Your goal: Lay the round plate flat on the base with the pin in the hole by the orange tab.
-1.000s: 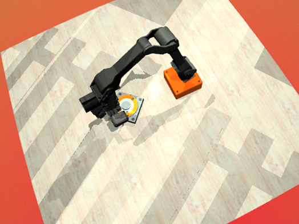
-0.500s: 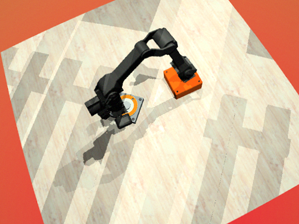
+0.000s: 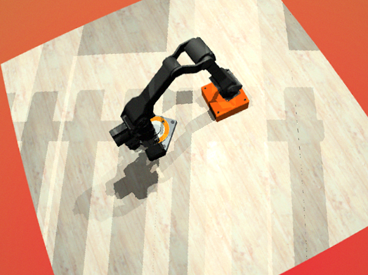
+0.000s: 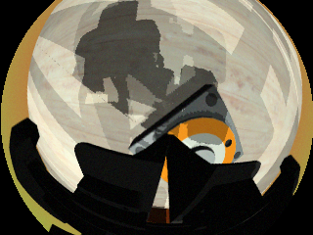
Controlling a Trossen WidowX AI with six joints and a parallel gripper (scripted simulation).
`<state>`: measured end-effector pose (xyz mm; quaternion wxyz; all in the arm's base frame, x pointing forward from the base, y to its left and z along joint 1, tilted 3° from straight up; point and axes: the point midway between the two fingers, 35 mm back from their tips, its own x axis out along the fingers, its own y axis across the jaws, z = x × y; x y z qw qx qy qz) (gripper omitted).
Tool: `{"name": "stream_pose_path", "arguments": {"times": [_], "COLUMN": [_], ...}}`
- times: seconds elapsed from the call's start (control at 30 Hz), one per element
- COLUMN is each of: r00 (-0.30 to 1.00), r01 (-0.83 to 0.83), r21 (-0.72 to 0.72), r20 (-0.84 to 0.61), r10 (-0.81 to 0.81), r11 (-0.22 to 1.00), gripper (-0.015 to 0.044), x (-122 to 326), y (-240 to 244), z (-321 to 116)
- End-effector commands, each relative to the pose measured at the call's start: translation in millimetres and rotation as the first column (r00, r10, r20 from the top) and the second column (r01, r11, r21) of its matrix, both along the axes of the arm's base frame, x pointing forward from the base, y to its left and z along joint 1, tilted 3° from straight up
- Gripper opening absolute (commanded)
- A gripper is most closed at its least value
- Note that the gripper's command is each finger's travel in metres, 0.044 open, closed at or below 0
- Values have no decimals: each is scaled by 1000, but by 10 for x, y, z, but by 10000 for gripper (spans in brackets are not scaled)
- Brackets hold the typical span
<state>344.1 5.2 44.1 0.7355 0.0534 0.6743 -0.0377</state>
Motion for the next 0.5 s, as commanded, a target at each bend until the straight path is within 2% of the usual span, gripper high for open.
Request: {"name": "stream_pose_path", "arguments": {"times": [0.0,0.47], "r00": [1000,1000], "r01": [5,5], "r21": [5,5], "r20": [-4,-5], "r10": [-5,-5], "r11": [1000,1000], "gripper": [0,0], "x": [-65,-190], "y": [36,101], "z": [-22,-41]}}
